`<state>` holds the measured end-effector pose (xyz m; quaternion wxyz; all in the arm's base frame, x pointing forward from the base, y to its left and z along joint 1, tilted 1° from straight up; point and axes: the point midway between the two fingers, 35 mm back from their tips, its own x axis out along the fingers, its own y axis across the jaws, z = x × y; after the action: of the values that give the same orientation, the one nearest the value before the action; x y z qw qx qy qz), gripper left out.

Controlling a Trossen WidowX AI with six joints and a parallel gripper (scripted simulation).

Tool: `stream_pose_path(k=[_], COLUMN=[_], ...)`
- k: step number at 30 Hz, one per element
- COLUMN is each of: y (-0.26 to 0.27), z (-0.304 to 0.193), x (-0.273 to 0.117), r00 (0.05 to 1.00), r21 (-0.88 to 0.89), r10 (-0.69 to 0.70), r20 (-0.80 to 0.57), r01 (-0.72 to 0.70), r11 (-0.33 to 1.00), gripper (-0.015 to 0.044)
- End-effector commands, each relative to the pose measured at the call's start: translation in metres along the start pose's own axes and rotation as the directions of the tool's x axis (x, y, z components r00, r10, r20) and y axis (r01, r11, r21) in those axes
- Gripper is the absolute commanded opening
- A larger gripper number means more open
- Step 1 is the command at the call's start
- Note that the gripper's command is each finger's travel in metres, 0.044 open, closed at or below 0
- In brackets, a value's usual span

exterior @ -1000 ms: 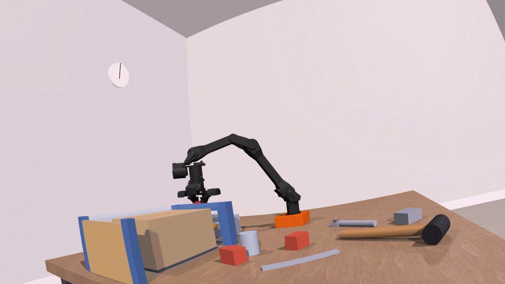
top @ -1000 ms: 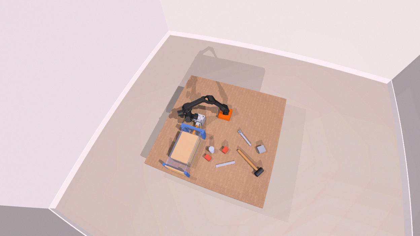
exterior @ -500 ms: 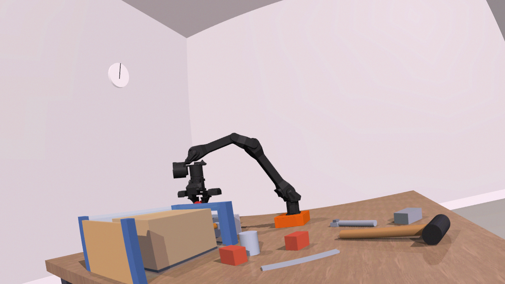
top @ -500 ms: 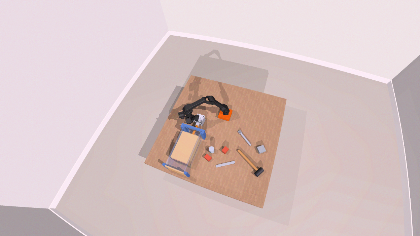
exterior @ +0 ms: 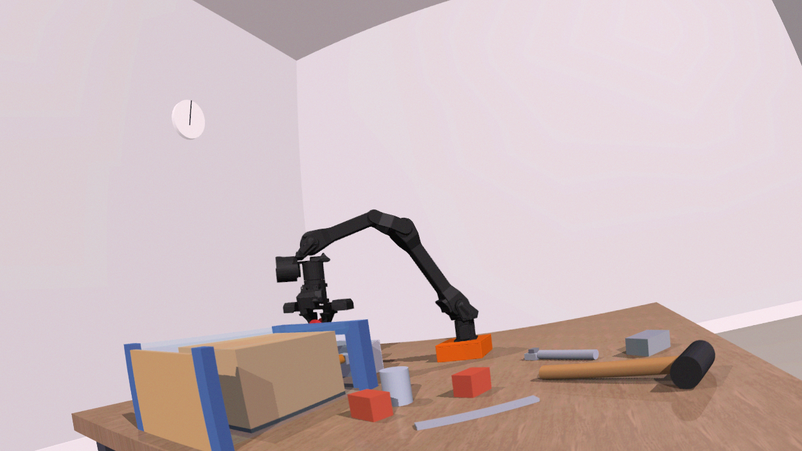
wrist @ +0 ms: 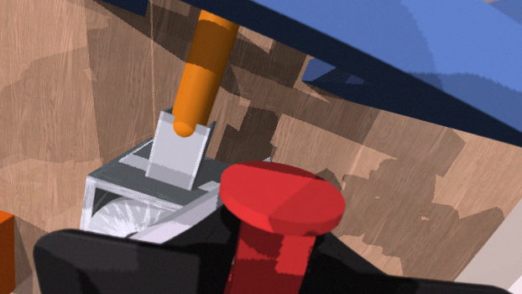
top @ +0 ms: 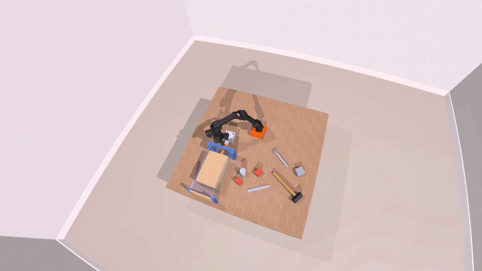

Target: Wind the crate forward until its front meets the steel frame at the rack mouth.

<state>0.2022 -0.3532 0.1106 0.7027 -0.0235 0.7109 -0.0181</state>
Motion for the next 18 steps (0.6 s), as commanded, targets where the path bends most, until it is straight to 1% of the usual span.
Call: stream_pose_path(k=[1, 18], y=[0.019, 0.036], z=[0.017, 0.025], x=[0.001, 0.001], r00=[0.999, 0.999], r21=[-0.030, -0.030], r10=[0.035, 0.037], r20=[0.020, 0.021], r01=[-0.035, -0.036], r11=[0.999, 0.999], gripper=[0.0000, 0.0000])
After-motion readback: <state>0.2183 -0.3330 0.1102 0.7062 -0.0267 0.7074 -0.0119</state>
